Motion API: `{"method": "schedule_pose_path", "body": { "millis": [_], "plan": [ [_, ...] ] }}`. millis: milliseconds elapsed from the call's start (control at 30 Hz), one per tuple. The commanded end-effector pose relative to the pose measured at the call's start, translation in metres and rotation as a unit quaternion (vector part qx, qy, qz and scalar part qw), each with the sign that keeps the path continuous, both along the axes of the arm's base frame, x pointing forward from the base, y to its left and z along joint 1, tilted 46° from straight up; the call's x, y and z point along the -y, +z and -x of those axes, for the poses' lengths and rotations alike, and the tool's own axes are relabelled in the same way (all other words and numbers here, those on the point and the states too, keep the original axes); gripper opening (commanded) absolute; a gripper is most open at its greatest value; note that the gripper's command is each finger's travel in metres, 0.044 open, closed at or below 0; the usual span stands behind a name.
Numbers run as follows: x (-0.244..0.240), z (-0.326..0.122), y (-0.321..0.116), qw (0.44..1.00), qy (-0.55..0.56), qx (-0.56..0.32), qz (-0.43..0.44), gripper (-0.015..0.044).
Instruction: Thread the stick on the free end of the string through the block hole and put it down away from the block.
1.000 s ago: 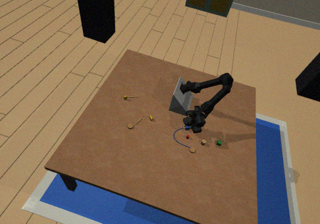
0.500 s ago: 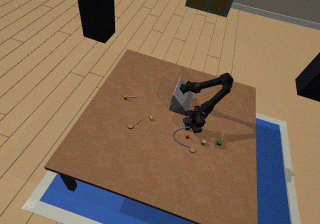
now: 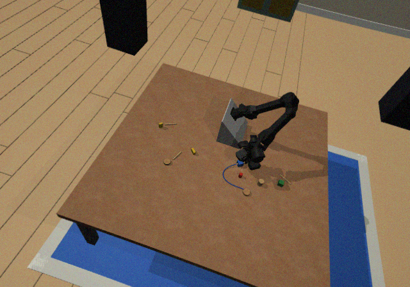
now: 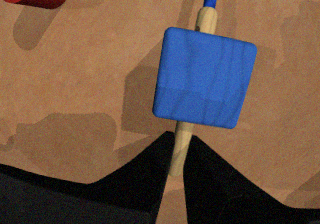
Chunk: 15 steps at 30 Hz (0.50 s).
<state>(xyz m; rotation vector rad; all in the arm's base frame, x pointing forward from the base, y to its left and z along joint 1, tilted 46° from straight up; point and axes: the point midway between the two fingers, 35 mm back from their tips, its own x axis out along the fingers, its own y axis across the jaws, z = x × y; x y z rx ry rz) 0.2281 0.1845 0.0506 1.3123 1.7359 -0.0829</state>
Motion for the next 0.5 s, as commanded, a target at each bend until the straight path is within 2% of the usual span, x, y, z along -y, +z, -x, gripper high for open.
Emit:
{"method": "schedule_pose_path", "body": {
  "millis": [0, 467],
  "plan": [
    [-0.002, 0.004, 0.004, 1.000, 0.000, 0.000, 0.001, 0.0000],
    [-0.012, 0.018, 0.014, 1.000, -0.001, 0.000, 0.000, 0.0000]
  ]
}}
